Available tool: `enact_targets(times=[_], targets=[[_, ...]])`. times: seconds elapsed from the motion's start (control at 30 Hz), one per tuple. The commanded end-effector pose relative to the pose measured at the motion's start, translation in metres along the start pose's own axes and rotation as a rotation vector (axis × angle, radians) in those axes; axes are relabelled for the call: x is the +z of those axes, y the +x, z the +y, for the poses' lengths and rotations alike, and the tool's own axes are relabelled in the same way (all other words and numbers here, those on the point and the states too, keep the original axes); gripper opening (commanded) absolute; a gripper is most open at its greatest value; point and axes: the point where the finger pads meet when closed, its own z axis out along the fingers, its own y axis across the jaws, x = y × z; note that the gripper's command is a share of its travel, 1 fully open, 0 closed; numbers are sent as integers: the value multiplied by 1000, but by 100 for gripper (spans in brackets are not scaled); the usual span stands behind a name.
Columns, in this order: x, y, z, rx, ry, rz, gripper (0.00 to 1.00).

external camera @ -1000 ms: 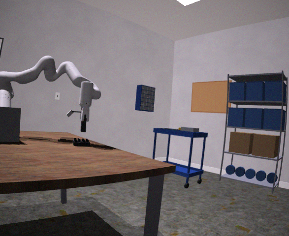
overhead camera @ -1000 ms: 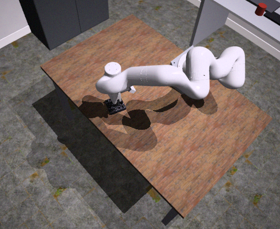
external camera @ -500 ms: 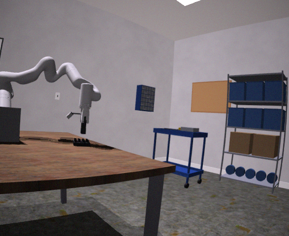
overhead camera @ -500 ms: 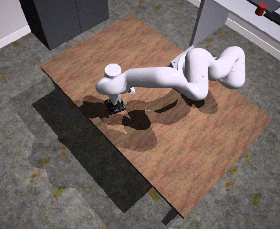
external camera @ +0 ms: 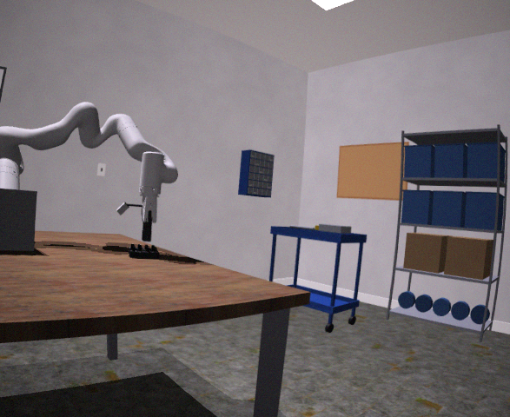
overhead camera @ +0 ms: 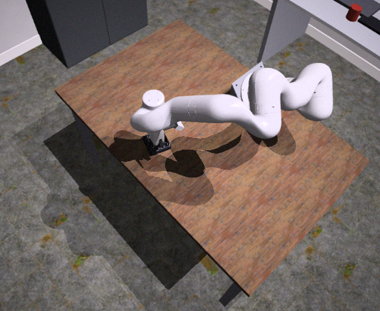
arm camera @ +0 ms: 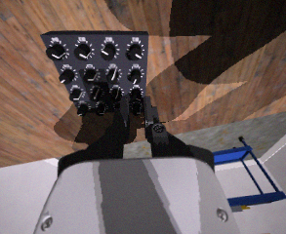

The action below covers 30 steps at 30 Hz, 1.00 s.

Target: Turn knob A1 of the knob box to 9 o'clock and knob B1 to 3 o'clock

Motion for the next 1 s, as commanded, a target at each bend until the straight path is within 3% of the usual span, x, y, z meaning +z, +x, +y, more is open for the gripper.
enact_targets(times=[0.0,0.97], targets=[[2,-1,0,-1,0,-2,19],[10,-1,0,-1,0,-2,19]])
